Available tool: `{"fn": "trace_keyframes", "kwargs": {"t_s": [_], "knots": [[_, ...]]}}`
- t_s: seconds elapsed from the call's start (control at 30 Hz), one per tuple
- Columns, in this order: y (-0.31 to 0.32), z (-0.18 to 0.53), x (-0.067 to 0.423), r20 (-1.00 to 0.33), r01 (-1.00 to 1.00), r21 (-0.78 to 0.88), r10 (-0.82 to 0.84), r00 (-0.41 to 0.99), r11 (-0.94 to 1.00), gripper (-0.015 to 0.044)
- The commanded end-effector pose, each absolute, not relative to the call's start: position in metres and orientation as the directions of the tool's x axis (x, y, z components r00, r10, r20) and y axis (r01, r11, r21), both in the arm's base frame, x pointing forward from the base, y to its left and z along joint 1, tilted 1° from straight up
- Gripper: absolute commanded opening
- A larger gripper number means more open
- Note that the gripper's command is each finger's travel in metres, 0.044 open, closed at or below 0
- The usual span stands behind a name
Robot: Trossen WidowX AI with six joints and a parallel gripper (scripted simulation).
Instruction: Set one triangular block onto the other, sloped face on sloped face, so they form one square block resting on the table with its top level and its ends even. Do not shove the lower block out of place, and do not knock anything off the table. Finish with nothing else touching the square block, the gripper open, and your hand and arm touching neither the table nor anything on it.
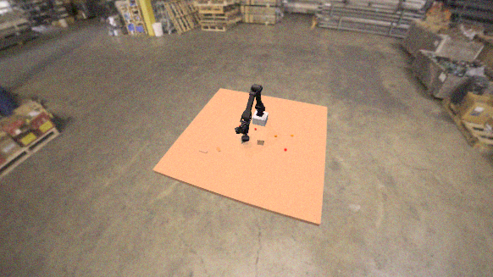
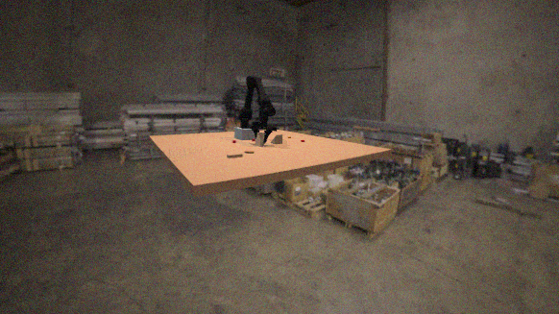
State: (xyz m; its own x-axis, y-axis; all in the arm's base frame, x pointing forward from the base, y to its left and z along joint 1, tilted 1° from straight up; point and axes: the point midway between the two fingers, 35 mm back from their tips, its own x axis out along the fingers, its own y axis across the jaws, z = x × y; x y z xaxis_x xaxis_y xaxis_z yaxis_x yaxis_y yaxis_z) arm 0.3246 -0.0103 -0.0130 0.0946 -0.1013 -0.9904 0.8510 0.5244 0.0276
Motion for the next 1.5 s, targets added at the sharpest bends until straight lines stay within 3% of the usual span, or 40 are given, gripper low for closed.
{"fn": "trace_keyframes", "kwargs": {"t_s": [0.0,0.47,1.03,1.47], "knots": [[-0.015,-0.011,0.328,-0.999,0.848,0.026,-0.021,0.043,0.529,0.0],[-0.037,-0.005,0.341,-0.948,0.848,0.022,0.28,-0.149,0.529,0.0],[-0.062,-0.009,0.356,-0.746,0.849,0.017,0.572,-0.342,0.528,0.0],[-0.06,-0.007,0.354,-0.78,0.849,0.013,0.537,-0.321,0.528,0.0341]]}}
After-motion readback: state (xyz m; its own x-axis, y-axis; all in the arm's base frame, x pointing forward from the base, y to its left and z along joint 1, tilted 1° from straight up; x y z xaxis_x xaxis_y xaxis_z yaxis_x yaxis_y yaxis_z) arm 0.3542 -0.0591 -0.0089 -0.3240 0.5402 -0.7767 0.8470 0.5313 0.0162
